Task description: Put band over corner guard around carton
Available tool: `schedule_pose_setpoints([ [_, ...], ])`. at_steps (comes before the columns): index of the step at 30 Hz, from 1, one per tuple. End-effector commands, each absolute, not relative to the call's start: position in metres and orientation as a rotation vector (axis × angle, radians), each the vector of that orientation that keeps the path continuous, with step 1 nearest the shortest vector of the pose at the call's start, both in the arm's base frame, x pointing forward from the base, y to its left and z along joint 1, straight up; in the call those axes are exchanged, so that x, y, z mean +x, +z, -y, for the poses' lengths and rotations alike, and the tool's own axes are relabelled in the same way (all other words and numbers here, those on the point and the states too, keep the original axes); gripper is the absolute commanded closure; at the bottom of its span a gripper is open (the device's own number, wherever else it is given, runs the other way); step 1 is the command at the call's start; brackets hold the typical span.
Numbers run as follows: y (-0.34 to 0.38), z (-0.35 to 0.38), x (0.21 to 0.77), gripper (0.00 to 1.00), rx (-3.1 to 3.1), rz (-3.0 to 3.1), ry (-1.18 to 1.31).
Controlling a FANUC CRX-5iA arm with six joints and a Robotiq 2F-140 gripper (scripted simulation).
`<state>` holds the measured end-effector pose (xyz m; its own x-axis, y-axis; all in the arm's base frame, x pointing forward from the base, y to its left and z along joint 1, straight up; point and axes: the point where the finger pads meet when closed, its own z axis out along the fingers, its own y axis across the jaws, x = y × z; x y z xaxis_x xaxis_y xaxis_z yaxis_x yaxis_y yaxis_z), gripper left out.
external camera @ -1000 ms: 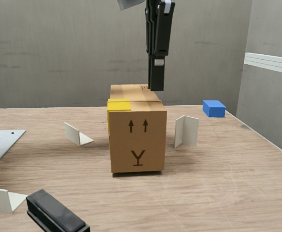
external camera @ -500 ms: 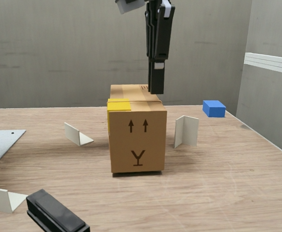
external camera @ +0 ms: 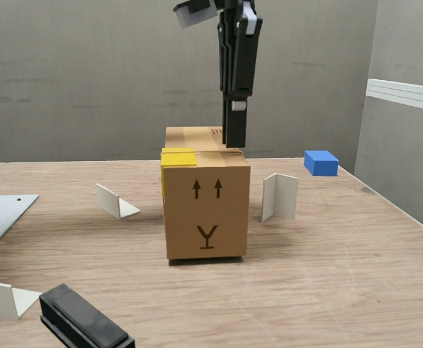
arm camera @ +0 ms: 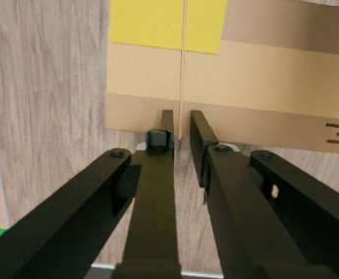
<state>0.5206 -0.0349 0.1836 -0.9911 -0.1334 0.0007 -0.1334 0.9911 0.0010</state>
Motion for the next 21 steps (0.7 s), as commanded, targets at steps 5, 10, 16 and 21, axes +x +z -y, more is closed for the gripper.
schedule_pose_setpoints([
  [5,0.1818,0.0351,0.5212,0.82,0.21,3.136,-0.001],
  [10,0.1802,0.0351,0.5213,0.82,0.21,3.136,-0.001],
  [16,0.1794,0.0351,0.5213,0.82,0.21,3.136,-0.001],
  [21,0.1793,0.0351,0.5213,0.82,0.21,3.136,-0.001],
])
